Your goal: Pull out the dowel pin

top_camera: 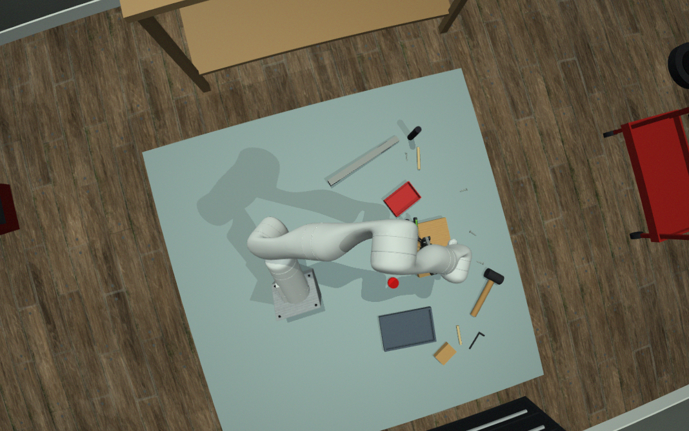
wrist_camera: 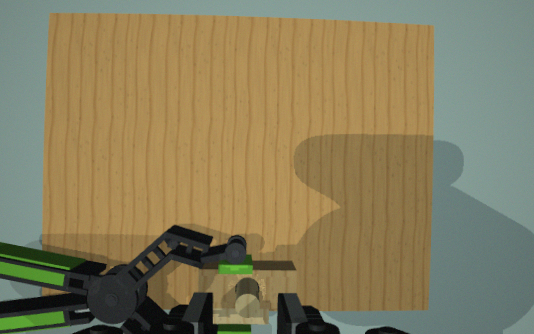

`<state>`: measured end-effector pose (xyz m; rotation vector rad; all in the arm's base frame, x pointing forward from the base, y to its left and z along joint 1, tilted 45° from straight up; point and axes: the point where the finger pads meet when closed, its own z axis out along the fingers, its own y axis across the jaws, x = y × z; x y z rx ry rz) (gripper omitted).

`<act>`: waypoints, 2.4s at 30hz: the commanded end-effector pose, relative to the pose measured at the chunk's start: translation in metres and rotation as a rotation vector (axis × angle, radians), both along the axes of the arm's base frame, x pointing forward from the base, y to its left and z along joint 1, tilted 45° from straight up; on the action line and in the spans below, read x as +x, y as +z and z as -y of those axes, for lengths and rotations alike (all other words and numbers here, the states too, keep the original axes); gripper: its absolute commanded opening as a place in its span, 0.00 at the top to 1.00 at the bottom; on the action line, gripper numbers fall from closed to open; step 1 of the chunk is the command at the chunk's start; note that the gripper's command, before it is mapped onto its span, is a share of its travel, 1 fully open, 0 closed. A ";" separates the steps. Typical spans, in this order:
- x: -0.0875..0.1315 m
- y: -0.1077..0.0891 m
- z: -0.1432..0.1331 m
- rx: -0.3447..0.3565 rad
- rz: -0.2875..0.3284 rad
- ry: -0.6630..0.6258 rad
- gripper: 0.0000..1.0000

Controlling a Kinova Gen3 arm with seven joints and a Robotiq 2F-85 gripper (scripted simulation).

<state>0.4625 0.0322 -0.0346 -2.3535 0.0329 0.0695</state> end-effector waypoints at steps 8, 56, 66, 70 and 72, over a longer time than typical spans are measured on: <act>0.004 -0.005 -0.004 -0.003 0.000 -0.015 0.66; 0.003 -0.020 -0.020 -0.002 0.000 -0.014 0.66; 0.003 -0.020 -0.020 -0.002 0.000 -0.014 0.66; 0.003 -0.020 -0.020 -0.002 0.000 -0.014 0.66; 0.003 -0.020 -0.020 -0.002 0.000 -0.014 0.66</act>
